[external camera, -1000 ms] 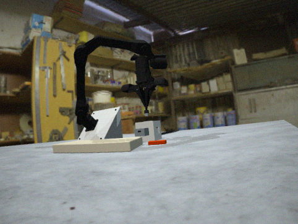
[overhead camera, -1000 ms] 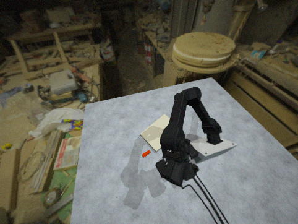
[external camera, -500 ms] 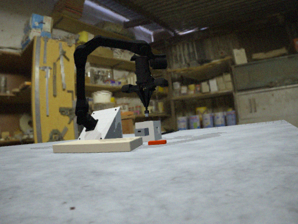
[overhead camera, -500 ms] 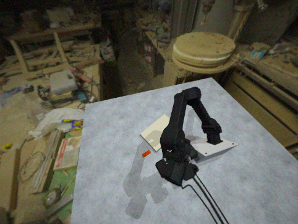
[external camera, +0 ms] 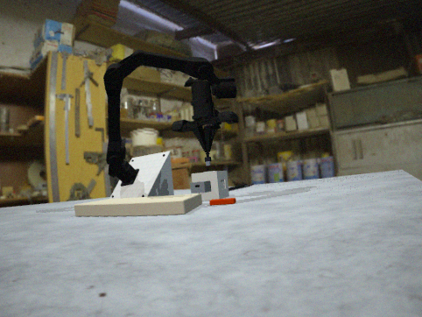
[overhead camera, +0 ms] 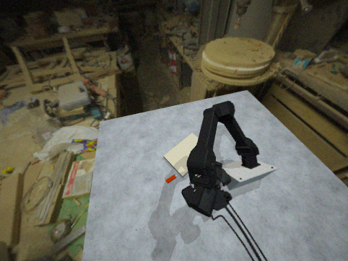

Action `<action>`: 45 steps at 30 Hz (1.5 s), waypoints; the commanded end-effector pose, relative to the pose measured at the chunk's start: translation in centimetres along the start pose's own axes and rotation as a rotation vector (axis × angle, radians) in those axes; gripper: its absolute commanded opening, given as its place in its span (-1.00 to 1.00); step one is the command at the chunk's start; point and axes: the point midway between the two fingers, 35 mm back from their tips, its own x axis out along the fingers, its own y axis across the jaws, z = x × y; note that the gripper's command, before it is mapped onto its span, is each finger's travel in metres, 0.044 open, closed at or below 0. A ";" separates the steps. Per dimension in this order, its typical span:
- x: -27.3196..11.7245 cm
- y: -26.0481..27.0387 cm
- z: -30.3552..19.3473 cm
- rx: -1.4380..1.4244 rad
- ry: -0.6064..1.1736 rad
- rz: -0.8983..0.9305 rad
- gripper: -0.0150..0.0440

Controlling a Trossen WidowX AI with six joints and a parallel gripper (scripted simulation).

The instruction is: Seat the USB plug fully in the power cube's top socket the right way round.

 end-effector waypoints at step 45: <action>0.6 0.1 0.3 0.008 -0.036 0.004 -0.49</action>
